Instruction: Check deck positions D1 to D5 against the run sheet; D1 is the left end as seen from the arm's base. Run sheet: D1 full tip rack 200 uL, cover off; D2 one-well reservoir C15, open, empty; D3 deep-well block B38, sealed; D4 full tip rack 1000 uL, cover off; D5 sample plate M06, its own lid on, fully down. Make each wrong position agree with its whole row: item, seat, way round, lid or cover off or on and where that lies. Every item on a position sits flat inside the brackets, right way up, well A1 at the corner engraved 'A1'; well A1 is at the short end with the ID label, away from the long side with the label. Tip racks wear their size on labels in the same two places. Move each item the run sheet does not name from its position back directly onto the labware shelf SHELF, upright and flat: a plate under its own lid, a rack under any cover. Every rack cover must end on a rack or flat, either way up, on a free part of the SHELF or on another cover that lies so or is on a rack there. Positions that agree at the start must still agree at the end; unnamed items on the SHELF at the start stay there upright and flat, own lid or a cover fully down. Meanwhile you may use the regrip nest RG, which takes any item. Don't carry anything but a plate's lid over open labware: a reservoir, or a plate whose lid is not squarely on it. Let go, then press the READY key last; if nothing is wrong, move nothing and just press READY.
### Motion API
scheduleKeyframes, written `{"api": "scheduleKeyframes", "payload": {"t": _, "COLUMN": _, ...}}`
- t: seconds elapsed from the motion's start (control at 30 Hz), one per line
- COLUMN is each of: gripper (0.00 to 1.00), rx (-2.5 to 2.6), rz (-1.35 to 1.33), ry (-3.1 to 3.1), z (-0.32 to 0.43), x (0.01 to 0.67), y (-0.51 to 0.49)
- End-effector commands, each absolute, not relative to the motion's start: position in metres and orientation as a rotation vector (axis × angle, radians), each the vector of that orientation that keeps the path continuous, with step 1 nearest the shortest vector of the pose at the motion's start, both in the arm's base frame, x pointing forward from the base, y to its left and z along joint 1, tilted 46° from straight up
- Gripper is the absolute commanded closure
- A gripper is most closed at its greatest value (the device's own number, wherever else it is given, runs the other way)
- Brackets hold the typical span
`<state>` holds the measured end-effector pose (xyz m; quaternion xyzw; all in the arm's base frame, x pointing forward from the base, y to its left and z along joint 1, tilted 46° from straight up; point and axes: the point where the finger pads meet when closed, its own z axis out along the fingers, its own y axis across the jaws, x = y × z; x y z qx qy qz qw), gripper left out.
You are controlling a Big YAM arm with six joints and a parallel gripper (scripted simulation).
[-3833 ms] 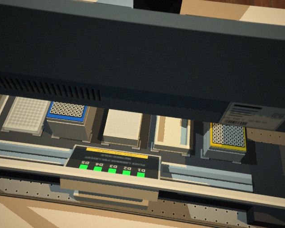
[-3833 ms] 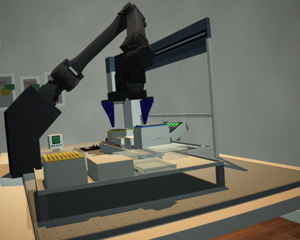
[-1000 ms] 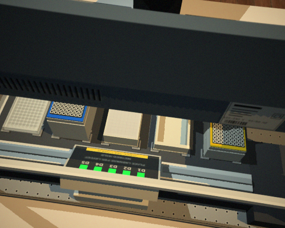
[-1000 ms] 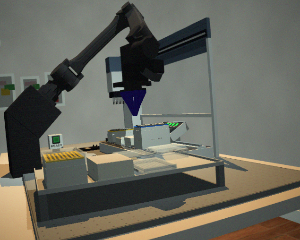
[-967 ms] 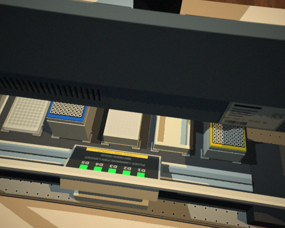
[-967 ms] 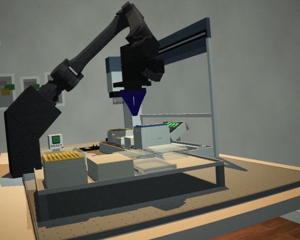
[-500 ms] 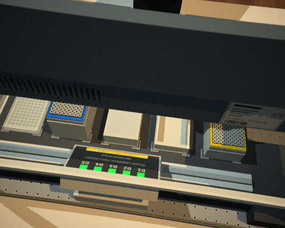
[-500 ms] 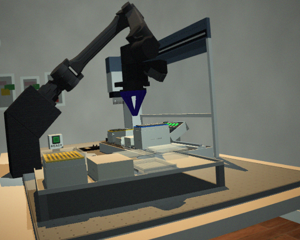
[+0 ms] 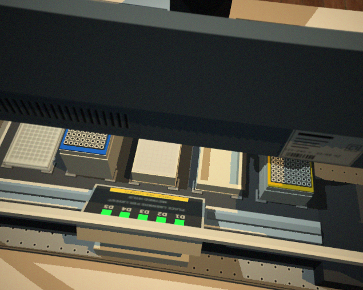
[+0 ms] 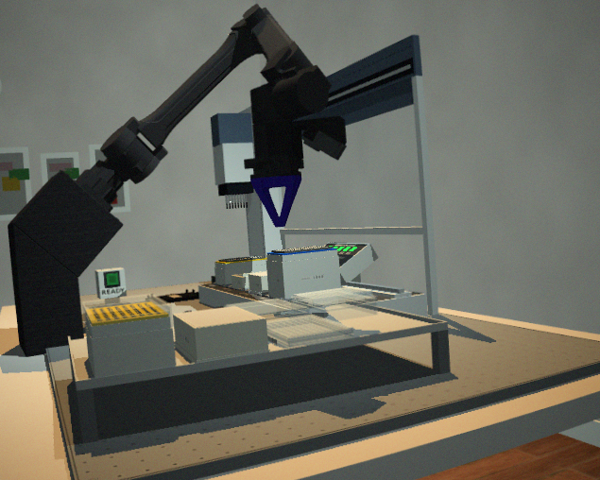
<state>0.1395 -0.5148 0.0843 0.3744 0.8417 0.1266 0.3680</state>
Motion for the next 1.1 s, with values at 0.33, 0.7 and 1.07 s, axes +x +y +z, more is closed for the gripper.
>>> {"api": "scheduleKeyframes", "payload": {"t": 0.33, "gripper": 1.0, "rx": 0.66, "rz": 0.179, "ry": 2.255, "z": 0.092, "x": 0.134, "y": -0.52}}
{"api": "scheduleKeyframes", "payload": {"t": 0.7, "gripper": 1.0, "rx": 0.454, "rz": 0.091, "ry": 2.3, "z": 0.091, "x": 0.134, "y": -0.52}}
{"api": "scheduleKeyframes", "payload": {"t": 1.07, "gripper": 1.0, "rx": 0.202, "rz": -0.041, "ry": 2.326, "z": 0.128, "x": 0.151, "y": -0.528}}
